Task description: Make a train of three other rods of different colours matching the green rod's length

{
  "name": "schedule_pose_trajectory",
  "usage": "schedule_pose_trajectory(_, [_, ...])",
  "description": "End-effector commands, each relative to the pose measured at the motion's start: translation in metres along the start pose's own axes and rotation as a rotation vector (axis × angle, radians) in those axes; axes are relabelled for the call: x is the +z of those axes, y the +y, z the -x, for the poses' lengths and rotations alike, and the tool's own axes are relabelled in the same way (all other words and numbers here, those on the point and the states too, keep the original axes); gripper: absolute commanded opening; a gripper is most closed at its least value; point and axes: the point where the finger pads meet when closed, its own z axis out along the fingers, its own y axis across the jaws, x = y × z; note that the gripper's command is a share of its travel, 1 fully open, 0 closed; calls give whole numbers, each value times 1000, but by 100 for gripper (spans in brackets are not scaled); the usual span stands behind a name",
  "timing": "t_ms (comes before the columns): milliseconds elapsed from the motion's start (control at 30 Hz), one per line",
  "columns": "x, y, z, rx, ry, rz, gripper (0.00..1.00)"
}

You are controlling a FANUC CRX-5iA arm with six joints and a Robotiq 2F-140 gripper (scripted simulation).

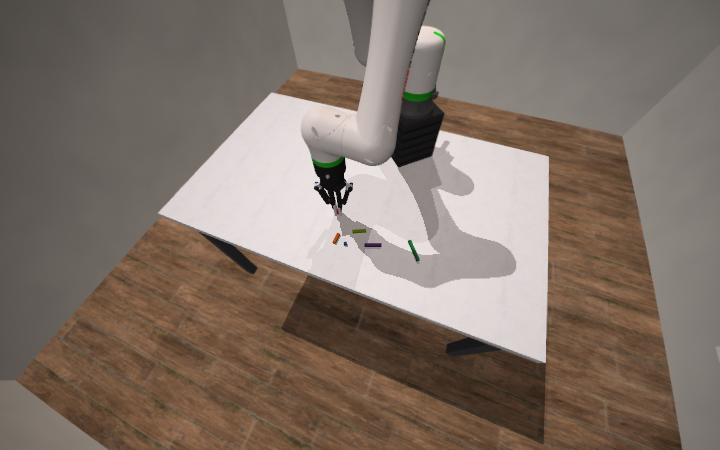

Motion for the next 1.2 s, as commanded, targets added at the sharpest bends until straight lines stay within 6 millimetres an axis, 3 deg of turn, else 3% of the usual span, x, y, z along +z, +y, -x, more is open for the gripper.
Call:
schedule_pose_trajectory(0, [0, 0, 0, 0, 0, 0, 3])
schedule_pose_trajectory(1167, [12, 0, 0, 0, 0, 0, 3])
